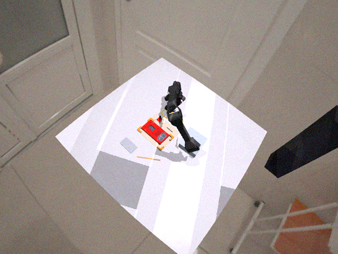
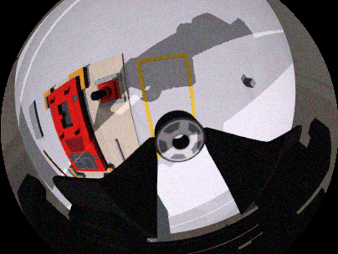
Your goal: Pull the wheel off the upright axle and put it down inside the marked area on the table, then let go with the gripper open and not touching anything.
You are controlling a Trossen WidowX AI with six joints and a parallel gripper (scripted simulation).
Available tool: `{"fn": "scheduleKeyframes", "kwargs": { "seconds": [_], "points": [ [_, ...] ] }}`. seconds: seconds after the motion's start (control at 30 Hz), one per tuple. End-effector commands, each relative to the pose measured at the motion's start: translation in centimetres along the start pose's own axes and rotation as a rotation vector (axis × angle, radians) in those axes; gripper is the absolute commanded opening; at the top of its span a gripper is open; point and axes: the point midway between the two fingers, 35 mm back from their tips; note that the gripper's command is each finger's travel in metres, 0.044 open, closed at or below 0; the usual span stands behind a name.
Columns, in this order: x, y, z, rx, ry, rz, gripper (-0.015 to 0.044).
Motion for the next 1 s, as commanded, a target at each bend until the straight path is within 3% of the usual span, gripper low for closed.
{"fn": "scheduleKeyframes", "kwargs": {
  "seconds": [0.0,0.37,0.73,0.9,0.97],
  "points": [
    [-0.5,0.5,-0.2,0.005,0.002,0.009,0.0000],
    [-0.5,0.5,-2.8,0.005,0.001,0.009,0.0000],
    [-0.4,0.5,-10.1,0.004,-0.002,0.010,0.0000],
    [-0.4,0.6,-10.6,0.004,-0.003,0.010,0.0000],
    [-0.4,0.5,-10.2,0.017,0.000,0.018,0.0052]
  ]
}}
Point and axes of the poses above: the point midway between the two fingers, 35 mm back from their tips, its own z axis back along the fingers, its own x axis across the jaws, y = z × x, and after that the axes turned 7 degrees about z, right-handed
